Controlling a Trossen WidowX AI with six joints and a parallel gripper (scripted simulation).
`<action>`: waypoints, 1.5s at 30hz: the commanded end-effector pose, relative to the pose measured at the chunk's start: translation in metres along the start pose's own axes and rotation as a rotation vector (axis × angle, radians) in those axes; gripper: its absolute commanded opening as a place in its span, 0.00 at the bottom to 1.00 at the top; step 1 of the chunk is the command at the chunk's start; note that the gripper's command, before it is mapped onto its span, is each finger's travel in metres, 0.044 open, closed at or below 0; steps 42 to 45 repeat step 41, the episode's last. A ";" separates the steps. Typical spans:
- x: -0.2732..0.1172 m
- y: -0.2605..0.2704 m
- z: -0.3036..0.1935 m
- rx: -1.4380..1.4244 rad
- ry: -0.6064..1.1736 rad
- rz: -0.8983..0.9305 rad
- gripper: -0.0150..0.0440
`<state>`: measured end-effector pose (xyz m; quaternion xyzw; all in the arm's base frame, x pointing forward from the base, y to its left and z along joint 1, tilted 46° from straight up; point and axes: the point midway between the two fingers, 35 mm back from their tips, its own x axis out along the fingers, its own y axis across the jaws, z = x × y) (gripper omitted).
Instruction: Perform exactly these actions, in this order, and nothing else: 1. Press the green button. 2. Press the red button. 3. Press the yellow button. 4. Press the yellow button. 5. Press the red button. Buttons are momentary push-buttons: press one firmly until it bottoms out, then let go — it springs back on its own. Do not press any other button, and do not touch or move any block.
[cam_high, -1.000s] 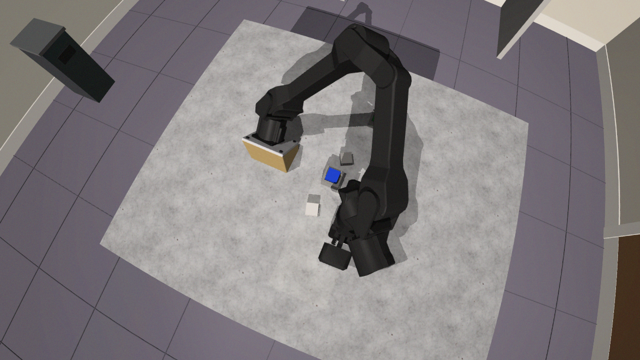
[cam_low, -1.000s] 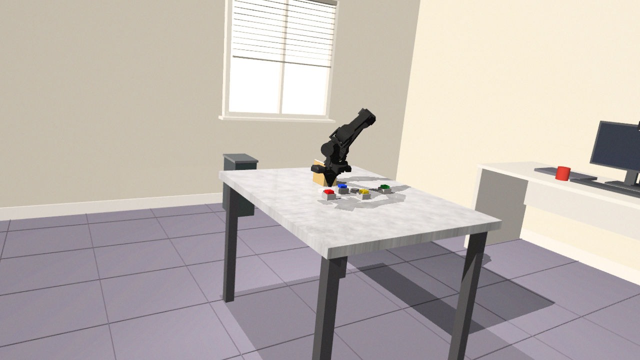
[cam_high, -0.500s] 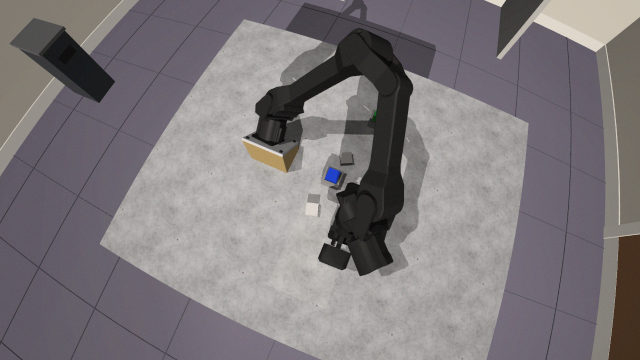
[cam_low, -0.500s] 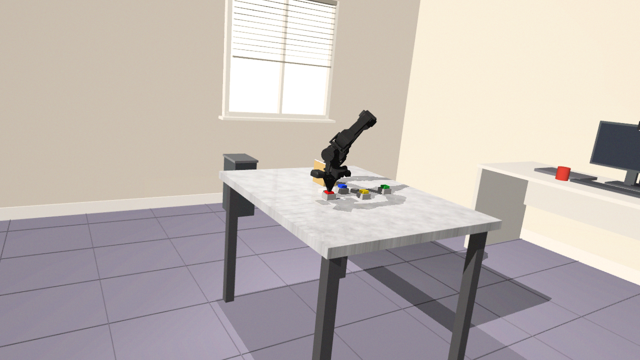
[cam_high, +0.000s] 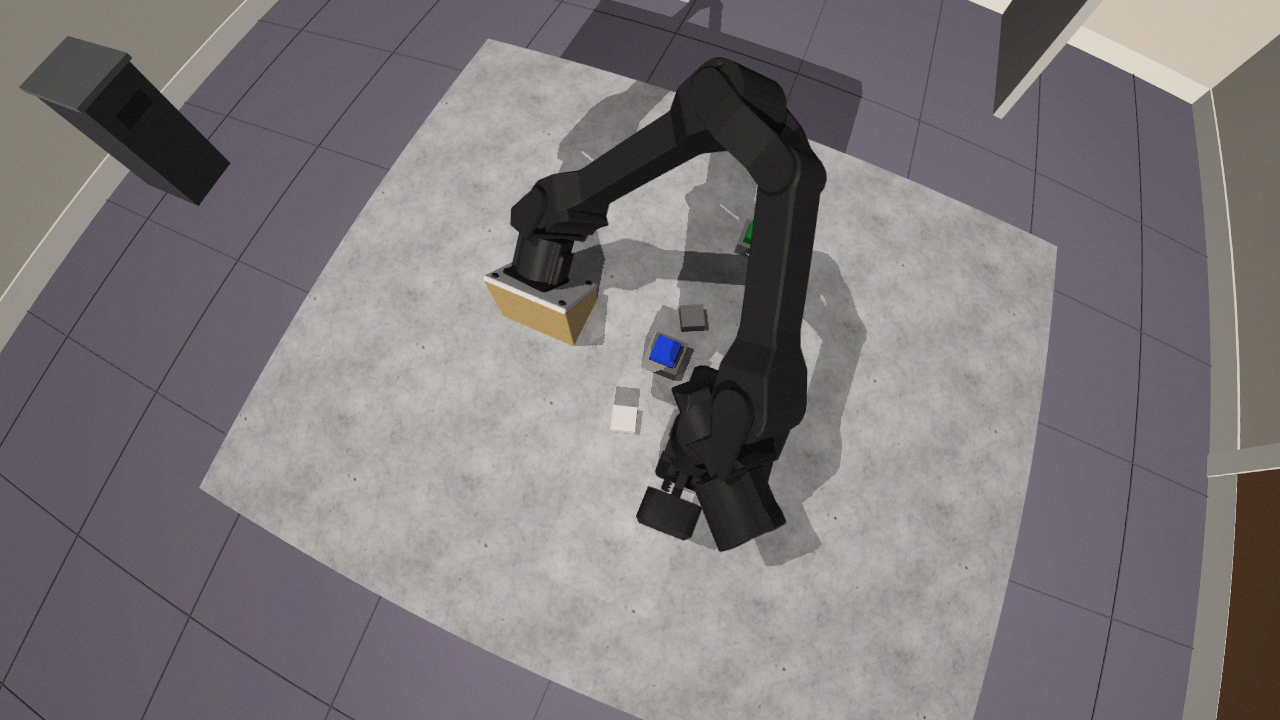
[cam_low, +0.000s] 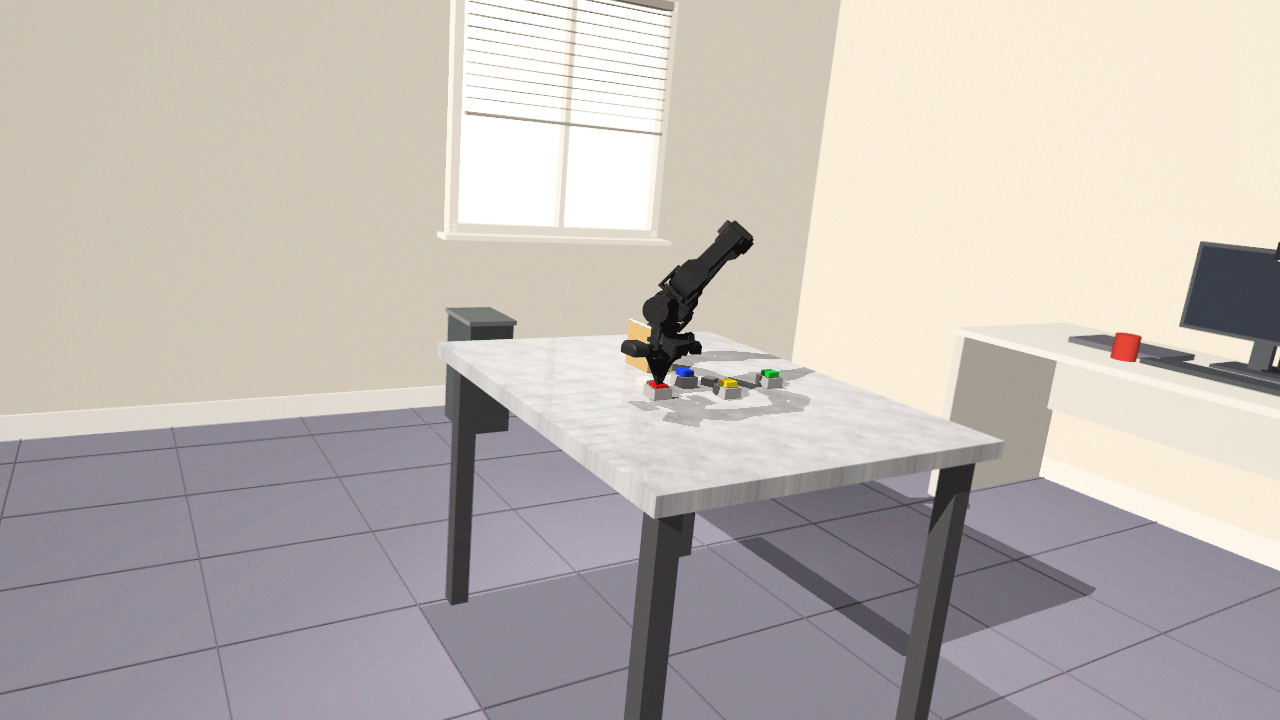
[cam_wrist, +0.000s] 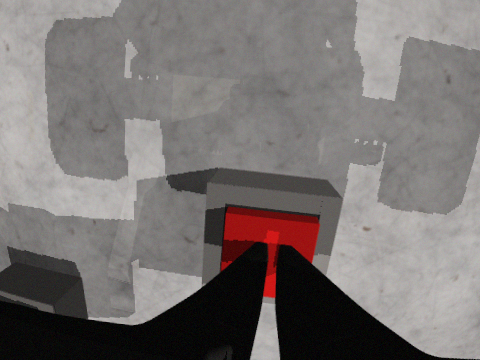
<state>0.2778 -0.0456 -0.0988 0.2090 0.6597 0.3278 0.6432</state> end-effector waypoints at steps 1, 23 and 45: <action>0.002 0.001 -0.002 0.009 0.004 0.006 0.29; -0.081 0.192 0.039 0.019 -0.002 -0.028 0.87; -0.098 0.337 -0.016 0.012 0.007 0.018 0.93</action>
